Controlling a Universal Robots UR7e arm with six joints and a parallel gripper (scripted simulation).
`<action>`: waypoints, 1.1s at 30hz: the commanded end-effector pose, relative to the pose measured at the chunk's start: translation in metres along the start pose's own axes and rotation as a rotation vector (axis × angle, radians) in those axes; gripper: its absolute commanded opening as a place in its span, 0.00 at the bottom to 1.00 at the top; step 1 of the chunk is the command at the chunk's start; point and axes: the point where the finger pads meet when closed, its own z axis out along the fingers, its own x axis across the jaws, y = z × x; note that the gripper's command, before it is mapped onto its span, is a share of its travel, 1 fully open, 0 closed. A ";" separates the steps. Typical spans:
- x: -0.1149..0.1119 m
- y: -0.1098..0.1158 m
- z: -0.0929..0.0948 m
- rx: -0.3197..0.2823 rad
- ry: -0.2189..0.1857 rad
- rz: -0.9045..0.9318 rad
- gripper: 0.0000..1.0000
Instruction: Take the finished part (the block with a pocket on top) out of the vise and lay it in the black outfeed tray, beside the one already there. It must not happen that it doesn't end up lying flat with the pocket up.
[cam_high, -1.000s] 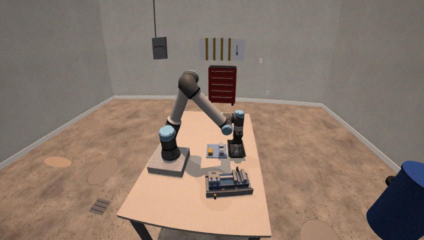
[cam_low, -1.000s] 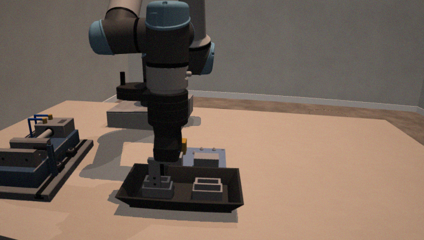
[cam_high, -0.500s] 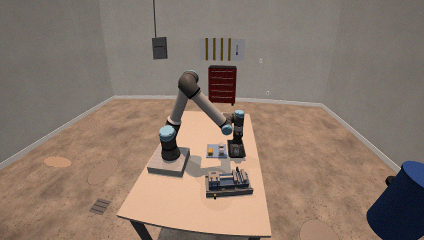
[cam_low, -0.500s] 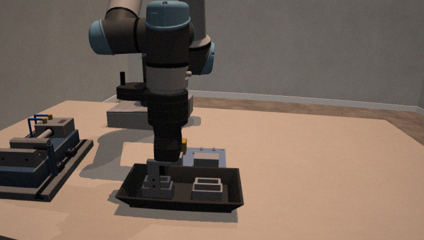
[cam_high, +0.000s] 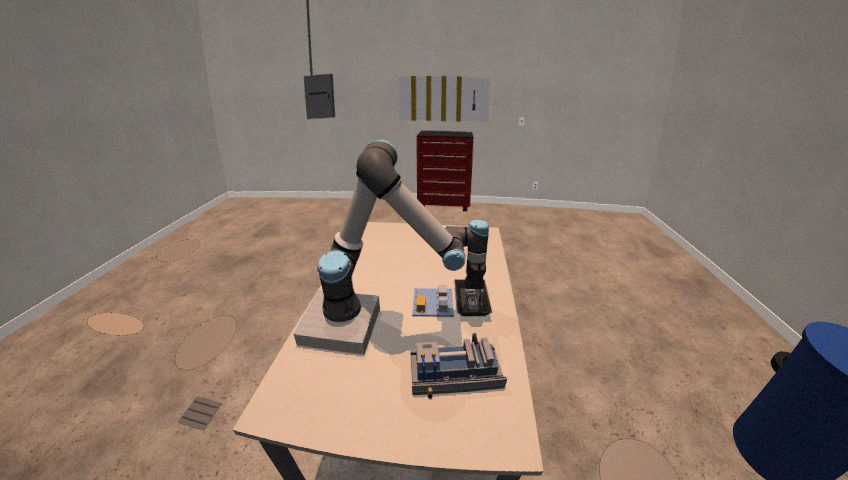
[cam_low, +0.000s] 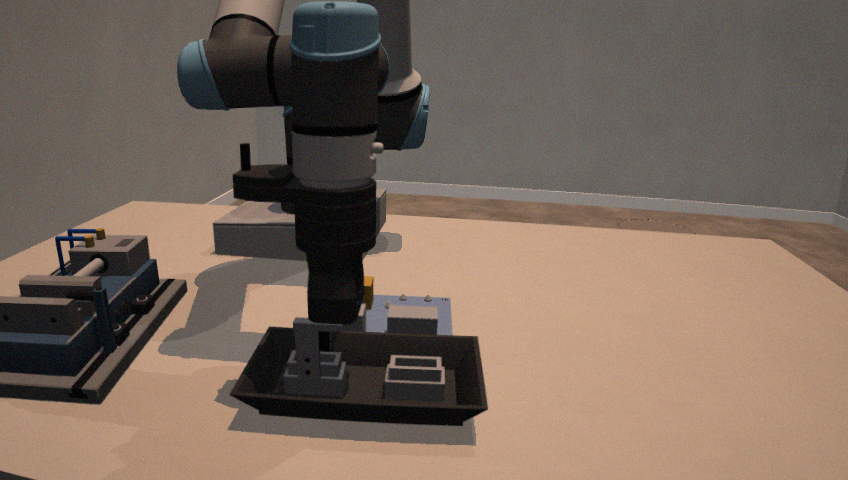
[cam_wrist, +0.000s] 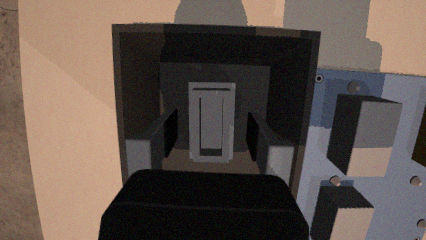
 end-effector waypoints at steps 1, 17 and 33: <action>0.000 0.000 -0.001 0.000 -0.002 0.000 1.00; 0.000 0.000 -0.034 0.000 -0.002 0.000 1.00; 0.000 0.000 -0.112 0.000 -0.002 0.000 1.00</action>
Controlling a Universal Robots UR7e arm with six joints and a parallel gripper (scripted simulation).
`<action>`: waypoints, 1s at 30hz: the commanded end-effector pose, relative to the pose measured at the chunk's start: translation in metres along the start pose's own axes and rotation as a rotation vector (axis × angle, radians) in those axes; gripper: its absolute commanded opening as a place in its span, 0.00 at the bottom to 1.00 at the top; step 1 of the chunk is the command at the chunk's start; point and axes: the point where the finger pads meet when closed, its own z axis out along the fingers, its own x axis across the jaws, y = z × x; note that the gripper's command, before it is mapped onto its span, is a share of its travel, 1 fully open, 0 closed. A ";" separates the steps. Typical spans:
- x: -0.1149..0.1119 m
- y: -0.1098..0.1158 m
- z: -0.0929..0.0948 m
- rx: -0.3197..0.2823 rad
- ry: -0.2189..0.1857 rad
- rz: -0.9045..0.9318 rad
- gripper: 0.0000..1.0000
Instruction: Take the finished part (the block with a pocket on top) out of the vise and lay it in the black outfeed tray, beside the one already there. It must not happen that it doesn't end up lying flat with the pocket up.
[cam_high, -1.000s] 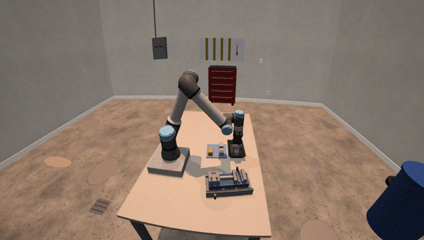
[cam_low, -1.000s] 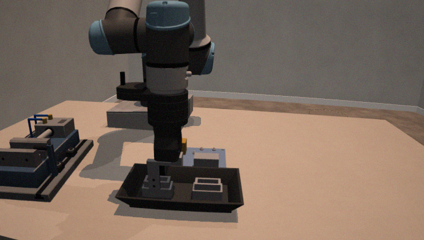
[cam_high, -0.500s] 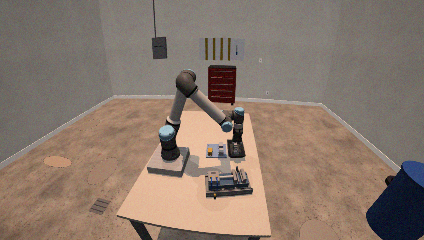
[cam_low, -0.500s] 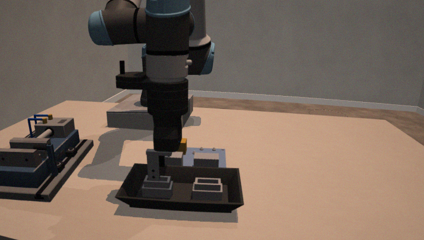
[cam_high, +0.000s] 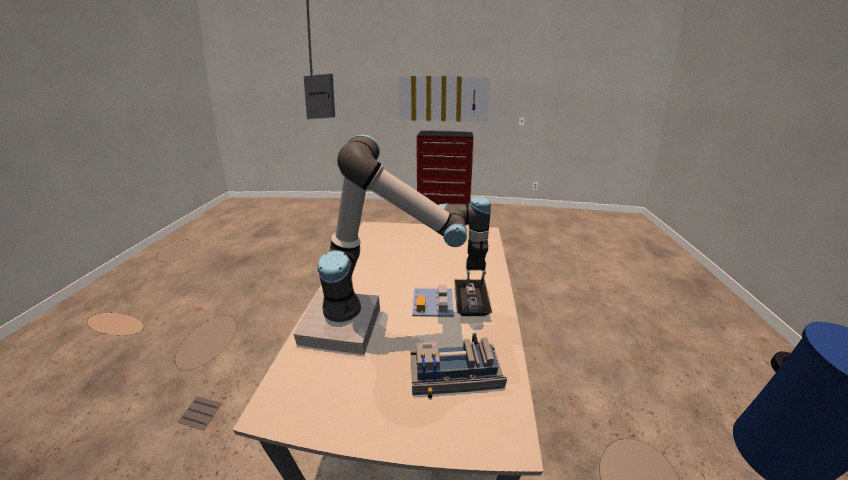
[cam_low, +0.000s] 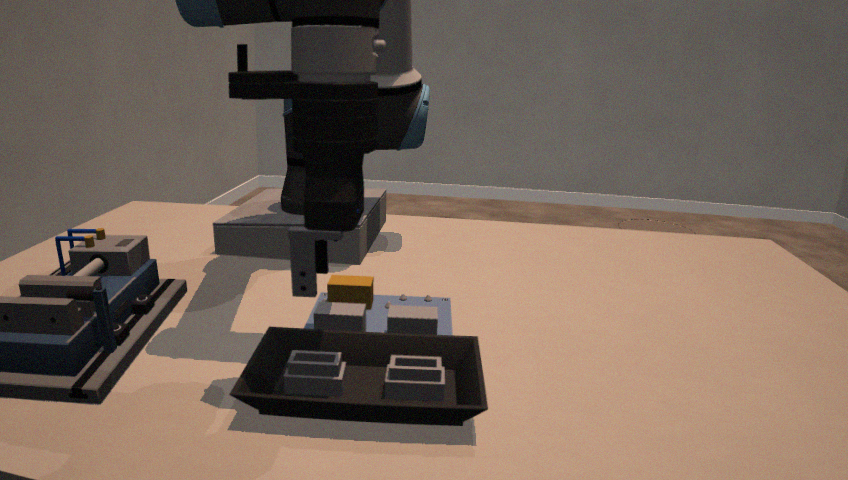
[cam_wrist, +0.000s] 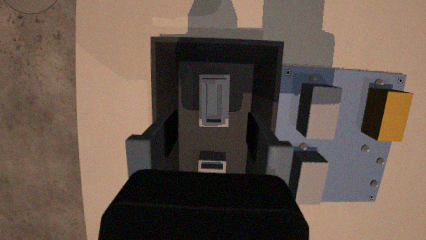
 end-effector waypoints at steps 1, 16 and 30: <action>0.000 0.000 -0.027 0.000 0.000 0.000 1.00; 0.000 0.000 -0.052 0.000 0.000 0.000 1.00; 0.000 0.000 -0.052 0.000 0.000 0.000 0.00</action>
